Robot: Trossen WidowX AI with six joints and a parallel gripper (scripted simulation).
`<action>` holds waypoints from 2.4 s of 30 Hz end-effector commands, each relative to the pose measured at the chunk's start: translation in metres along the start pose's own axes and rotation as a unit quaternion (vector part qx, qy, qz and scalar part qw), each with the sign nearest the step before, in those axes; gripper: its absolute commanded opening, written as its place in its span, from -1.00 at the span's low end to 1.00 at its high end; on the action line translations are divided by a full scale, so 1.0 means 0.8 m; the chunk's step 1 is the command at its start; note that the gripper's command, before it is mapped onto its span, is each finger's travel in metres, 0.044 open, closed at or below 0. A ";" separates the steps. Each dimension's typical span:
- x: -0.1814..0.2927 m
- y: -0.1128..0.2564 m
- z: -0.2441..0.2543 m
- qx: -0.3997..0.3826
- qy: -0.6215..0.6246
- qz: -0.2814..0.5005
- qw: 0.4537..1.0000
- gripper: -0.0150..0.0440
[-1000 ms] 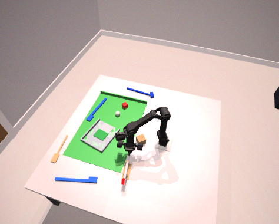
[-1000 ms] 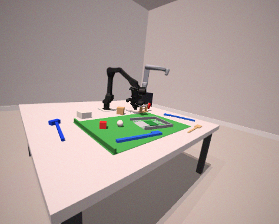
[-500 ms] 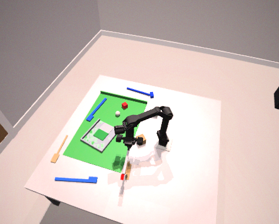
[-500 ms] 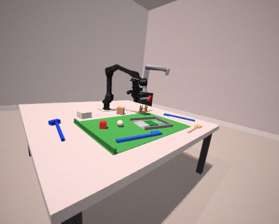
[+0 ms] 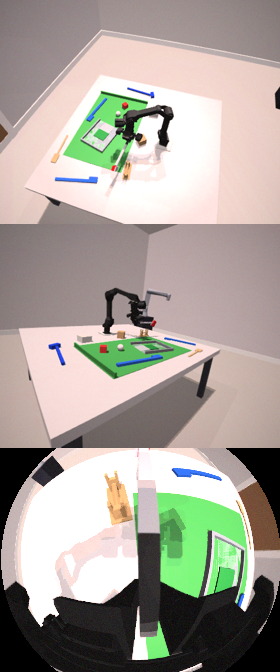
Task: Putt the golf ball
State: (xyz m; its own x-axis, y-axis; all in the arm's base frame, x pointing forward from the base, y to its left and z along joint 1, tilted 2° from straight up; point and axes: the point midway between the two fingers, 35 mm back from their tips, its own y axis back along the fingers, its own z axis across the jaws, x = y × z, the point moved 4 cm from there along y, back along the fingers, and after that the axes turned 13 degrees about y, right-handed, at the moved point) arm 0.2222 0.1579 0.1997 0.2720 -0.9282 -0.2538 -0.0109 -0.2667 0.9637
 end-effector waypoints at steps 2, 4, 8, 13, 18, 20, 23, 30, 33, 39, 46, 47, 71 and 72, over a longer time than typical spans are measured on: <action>0.023 0.010 -0.010 0.013 -0.062 0.006 0.998 -0.49; 0.035 0.014 -0.013 0.017 -0.089 0.011 0.996 -0.49; 0.058 0.022 -0.018 0.026 -0.145 0.019 0.989 -0.49; 0.088 0.032 -0.023 0.034 -0.212 0.030 0.976 -0.49; 0.118 0.041 -0.025 0.042 -0.279 0.041 0.958 -0.49; 0.130 0.045 -0.025 0.046 -0.305 0.044 0.950 -0.49; 0.148 0.052 -0.024 0.050 -0.345 0.050 0.936 -0.49; 0.190 0.066 -0.017 0.061 -0.433 0.062 0.897 -0.49; 0.208 0.072 -0.012 0.065 -0.470 0.067 0.878 -0.49; 0.242 0.085 0.000 0.073 -0.541 0.076 0.834 -0.49; 0.280 0.099 0.019 0.082 -0.620 0.085 0.776 -0.49; 0.285 0.102 0.022 0.083 -0.630 0.086 0.767 -0.49; 0.353 0.101 0.071 0.095 -0.753 0.098 0.644 -0.49; 0.354 0.097 0.071 0.095 -0.753 0.098 0.644 -0.49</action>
State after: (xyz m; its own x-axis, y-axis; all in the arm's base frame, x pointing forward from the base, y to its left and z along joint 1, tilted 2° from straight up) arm 0.2433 -0.1399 0.2065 -0.9916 -0.1143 -0.0603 -0.0604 -0.0024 0.9982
